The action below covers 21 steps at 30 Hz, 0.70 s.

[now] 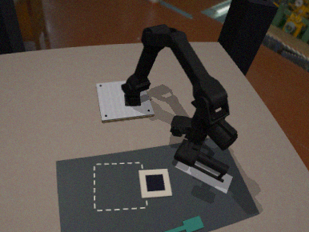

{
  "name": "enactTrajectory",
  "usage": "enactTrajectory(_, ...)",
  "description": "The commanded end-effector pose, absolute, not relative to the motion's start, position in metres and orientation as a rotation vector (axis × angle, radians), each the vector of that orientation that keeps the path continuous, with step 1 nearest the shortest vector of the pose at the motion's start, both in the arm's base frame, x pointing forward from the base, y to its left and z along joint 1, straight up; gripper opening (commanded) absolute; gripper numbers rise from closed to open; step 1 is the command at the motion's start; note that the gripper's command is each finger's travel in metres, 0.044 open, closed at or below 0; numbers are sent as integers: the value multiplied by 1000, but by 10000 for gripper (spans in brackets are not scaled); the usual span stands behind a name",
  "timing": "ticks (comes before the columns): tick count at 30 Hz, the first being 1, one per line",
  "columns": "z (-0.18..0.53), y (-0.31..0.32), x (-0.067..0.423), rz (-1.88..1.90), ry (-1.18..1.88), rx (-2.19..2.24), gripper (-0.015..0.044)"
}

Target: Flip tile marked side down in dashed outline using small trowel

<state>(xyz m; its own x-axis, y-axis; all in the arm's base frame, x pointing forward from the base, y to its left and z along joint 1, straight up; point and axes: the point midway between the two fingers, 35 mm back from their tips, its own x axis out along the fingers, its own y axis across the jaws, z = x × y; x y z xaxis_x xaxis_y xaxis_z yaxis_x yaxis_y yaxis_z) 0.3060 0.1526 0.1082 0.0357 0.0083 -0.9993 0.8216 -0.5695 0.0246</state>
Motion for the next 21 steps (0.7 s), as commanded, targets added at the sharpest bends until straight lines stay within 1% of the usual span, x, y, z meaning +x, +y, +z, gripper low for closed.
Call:
enactTrajectory(1,108,153,306,-1604,849,1670,79)
enactTrajectory(5,111,157,309,-1606,848,1672,179)
enactTrajectory(8,120,176,321,-1615,842,1680,258)
enactTrajectory(9,123,183,325,-1619,840,1682,270)
enactTrajectory(15,137,223,341,-1638,827,1698,270)
enactTrajectory(21,136,228,343,-1640,825,1700,270)
